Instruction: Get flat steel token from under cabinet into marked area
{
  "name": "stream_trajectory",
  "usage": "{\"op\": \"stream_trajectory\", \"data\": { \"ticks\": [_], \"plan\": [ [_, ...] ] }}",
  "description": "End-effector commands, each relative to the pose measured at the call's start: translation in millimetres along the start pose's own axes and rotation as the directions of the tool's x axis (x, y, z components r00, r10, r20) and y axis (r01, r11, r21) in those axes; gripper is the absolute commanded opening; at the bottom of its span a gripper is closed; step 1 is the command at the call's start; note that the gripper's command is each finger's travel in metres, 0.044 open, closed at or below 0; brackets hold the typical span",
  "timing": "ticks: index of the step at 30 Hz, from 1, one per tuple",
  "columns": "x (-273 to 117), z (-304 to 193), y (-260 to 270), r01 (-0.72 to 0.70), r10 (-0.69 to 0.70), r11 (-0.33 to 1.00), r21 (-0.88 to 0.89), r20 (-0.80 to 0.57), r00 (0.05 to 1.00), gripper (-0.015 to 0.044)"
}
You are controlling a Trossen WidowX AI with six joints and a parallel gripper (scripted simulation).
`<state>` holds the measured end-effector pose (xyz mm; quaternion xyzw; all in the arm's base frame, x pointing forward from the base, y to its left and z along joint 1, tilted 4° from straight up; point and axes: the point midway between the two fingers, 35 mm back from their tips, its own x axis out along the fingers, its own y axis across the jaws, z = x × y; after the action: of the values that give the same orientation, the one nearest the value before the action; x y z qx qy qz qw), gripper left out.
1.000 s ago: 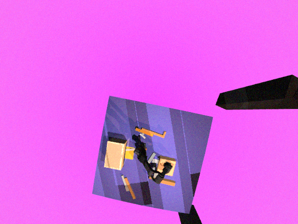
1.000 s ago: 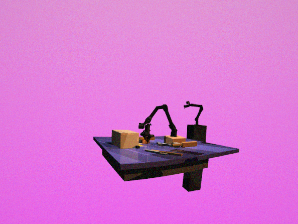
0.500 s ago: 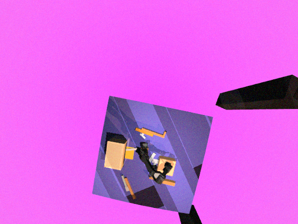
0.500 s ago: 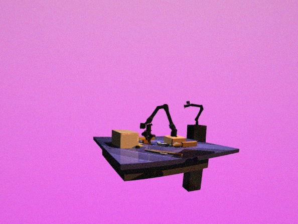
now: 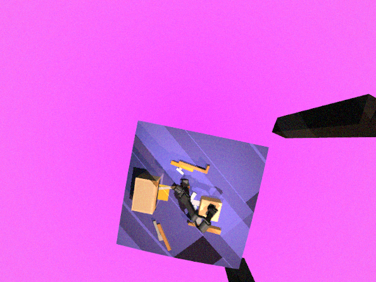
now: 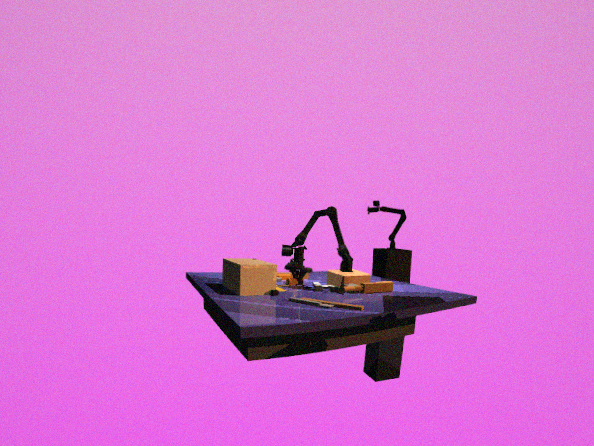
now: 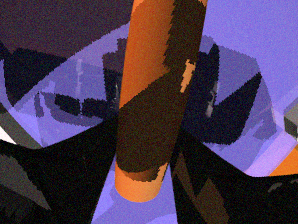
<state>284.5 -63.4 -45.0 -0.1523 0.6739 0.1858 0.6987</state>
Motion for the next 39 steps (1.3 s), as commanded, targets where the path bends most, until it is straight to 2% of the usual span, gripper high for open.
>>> {"op": "stream_trajectory", "data": {
  "ticks": [1,18,38,39],
  "plan": [
    [1.0,-8.8,0.8,-0.004,0.004,1.0,0.0,-0.004,1.0,0.0],
    [1.2,-35.3,-2.7,-0.003,0.003,1.0,0.0,-0.006,1.0,0.0],
    [-3.8,-38.4,-16.2,-0.002,0.002,1.0,0.003,-0.006,1.0,0.0],
    [-3.0,-38.3,-14.1,-0.005,0.005,1.0,0.002,-0.006,1.0,0.0026]
  ]
}}
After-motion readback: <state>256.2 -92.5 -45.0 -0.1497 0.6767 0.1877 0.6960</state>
